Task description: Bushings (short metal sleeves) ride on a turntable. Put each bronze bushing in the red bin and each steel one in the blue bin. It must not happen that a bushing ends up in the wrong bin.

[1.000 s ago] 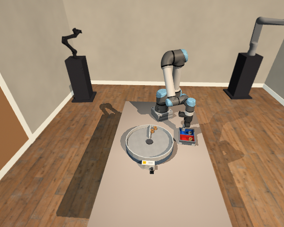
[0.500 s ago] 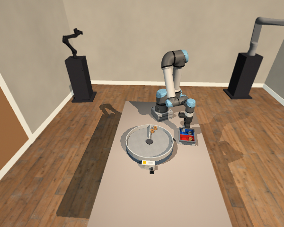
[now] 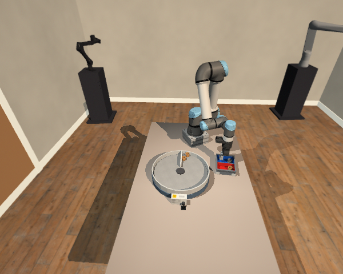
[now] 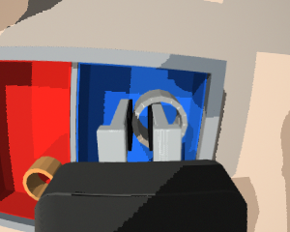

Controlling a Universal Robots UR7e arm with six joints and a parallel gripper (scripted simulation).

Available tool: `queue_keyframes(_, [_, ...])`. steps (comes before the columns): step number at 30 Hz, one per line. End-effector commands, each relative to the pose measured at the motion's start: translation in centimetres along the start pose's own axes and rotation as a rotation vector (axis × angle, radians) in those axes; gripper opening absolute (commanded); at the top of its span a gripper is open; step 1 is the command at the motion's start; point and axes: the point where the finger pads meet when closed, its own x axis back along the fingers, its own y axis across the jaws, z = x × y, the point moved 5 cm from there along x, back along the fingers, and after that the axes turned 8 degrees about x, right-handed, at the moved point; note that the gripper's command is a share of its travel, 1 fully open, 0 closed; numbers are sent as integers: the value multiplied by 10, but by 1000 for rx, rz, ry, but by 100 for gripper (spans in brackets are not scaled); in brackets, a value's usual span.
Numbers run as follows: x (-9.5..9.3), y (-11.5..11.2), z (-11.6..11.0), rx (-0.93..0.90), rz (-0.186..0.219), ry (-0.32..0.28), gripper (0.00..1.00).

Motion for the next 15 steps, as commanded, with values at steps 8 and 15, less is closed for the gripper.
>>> queue_keyframes(8, [-4, 0, 0, 0, 1, 0, 0])
queue_keyframes(15, [-10, 0, 0, 0, 1, 0, 0])
